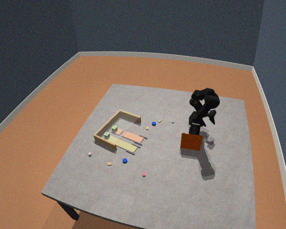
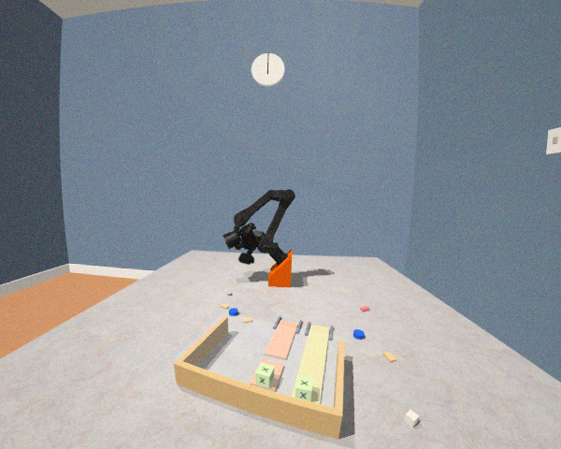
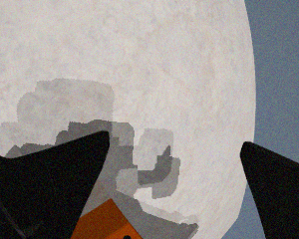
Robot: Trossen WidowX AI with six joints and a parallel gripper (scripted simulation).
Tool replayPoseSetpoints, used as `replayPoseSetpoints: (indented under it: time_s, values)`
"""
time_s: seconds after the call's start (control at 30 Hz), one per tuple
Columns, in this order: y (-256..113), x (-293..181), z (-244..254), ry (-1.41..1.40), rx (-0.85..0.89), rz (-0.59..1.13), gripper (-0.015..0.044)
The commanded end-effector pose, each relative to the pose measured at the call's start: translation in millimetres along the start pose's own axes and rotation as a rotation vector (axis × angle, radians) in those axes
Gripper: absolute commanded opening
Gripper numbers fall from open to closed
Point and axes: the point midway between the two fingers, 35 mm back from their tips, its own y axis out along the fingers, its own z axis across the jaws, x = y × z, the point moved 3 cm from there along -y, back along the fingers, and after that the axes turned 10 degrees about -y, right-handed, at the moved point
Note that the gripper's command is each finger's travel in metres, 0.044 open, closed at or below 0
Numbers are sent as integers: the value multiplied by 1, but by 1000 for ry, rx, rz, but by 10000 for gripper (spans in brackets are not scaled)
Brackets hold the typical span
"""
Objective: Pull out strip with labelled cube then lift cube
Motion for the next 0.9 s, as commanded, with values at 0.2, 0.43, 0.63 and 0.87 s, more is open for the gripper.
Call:
replayPoseSetpoints:
  time_s: [0.2, 0.43, 0.63, 0.87]
  values:
    - [-8, 22, 38, -191, 131, -105, 400]
    - [-44, 36, 108, -493, 356, -306, 400]
    - [-92, 21, 162, -719, 554, -493, 400]
    - [-160, -31, 206, -999, 771, -750, 400]
